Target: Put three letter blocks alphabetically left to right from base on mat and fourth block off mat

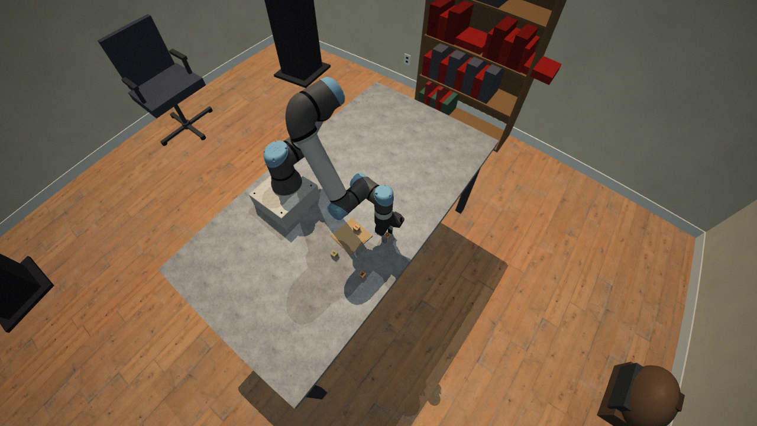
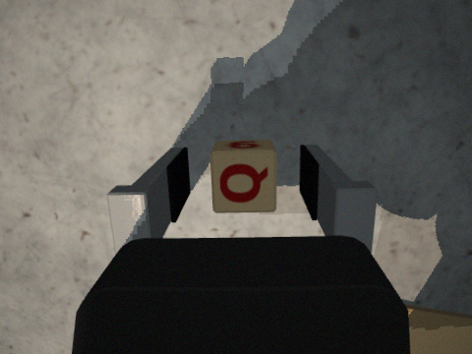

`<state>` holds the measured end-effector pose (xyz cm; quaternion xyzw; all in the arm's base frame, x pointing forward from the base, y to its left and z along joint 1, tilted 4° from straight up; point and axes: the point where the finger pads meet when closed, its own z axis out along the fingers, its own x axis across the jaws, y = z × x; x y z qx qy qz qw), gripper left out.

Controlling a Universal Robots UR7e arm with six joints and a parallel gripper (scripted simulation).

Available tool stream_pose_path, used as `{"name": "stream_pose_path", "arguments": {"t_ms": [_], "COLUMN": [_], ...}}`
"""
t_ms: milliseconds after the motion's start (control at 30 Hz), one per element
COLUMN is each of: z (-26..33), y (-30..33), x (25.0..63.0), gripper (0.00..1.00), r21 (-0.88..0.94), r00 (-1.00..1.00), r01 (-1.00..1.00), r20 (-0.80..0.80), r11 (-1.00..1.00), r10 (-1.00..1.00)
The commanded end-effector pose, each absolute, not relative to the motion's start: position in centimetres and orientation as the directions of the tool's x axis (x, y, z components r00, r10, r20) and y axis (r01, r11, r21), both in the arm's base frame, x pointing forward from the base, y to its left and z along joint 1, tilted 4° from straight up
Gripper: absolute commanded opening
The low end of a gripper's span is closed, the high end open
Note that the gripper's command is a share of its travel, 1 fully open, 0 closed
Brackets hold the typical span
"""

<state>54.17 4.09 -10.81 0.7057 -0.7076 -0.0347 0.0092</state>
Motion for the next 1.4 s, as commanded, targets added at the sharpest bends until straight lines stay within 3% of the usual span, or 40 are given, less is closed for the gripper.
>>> {"name": "stream_pose_path", "arguments": {"t_ms": [0,1033,1067,1367], "z": [-10.84,-10.82,-10.82,-10.82], "y": [4.24,4.24,4.24,4.24], "x": [54.15,54.14,54.14,54.14], "gripper": [1.00,1.00,0.79,0.79], "r21": [0.060,0.060,0.060,0.060], "r00": [-0.002,-0.002,-0.002,-0.002], "r01": [-0.998,-0.998,-0.998,-0.998], "r20": [-0.036,-0.036,-0.036,-0.036], "r11": [0.000,0.000,0.000,0.000], "r10": [-0.999,-0.999,-0.999,-0.999]}}
